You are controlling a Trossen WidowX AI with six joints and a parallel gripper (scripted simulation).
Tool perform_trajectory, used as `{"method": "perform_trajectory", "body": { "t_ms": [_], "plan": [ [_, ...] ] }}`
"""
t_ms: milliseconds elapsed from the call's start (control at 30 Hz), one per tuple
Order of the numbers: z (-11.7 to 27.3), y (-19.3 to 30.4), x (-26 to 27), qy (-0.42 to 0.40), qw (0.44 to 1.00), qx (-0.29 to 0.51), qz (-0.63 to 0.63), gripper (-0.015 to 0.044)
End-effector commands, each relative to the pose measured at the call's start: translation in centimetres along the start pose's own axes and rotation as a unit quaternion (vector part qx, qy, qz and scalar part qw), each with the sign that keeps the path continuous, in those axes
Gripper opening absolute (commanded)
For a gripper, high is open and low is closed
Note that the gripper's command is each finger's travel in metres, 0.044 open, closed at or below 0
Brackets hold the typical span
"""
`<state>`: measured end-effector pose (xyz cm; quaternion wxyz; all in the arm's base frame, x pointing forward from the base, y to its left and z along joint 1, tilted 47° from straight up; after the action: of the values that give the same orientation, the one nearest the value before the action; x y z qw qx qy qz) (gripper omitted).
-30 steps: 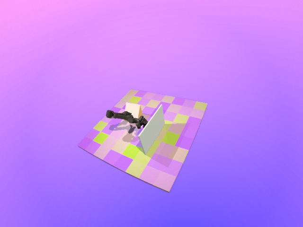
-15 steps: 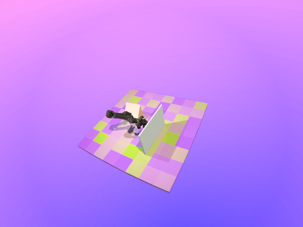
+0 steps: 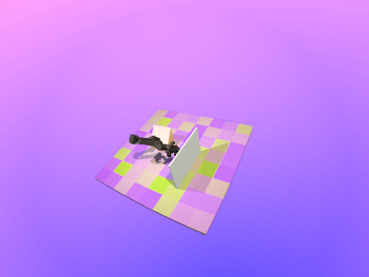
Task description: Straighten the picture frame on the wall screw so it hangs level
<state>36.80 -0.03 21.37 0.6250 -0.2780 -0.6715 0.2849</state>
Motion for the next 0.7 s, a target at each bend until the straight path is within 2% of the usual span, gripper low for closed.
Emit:
{"method": "perform_trajectory", "body": {
  "t_ms": [0,667],
  "plan": [
    [-0.01,-0.04,0.12,0.0,1.0,-0.001,0.002,0.0],
    [-0.01,-0.16,0.77,0.0,1.0,-0.001,0.002,0.0]
  ]
}}
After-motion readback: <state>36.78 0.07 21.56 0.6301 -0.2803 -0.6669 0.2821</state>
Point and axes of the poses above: the point midway between the two fingers, 35 mm back from their tips, its own z axis back along the fingers, its own x axis across the jaws, y = z × x, the point moved 1 cm from there along z, back along the fingers, and after that the axes turned 12 degrees about z, right-handed, at the moved point
